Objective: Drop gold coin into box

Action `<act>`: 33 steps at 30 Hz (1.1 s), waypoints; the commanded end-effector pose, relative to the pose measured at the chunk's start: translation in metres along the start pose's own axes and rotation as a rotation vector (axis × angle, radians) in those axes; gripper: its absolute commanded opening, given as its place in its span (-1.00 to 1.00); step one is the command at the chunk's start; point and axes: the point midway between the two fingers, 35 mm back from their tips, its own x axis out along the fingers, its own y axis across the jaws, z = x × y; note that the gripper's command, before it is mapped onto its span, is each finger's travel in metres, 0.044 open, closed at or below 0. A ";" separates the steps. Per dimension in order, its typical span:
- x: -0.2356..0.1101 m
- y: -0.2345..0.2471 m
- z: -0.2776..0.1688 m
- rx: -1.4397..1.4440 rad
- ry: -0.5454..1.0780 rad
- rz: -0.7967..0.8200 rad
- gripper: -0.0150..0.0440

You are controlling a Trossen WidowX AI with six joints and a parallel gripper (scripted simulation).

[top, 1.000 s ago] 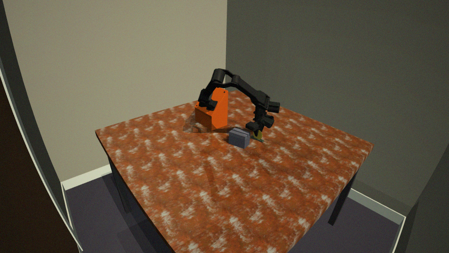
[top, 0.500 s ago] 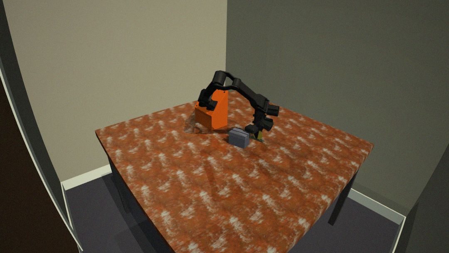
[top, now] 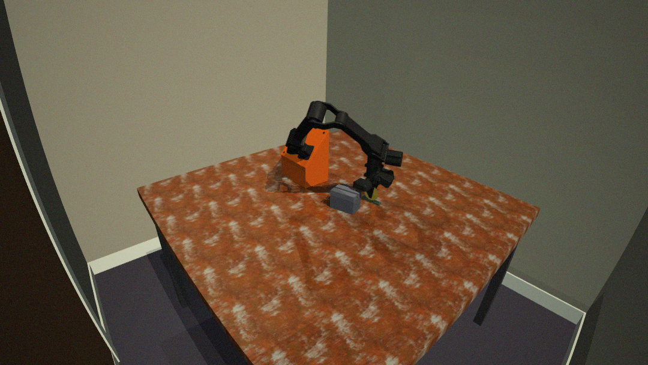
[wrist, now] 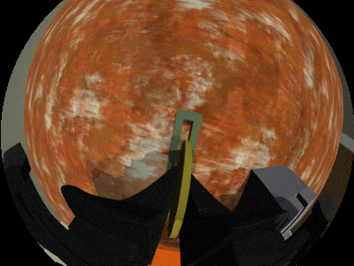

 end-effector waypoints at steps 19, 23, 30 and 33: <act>-0.056 0.002 0.006 0.009 -0.013 0.012 -0.49; -0.066 0.002 0.005 0.009 -0.013 0.011 -0.49; -0.084 0.001 0.003 0.009 -0.012 0.010 -0.49; -0.091 0.001 0.002 0.009 -0.011 0.009 -0.49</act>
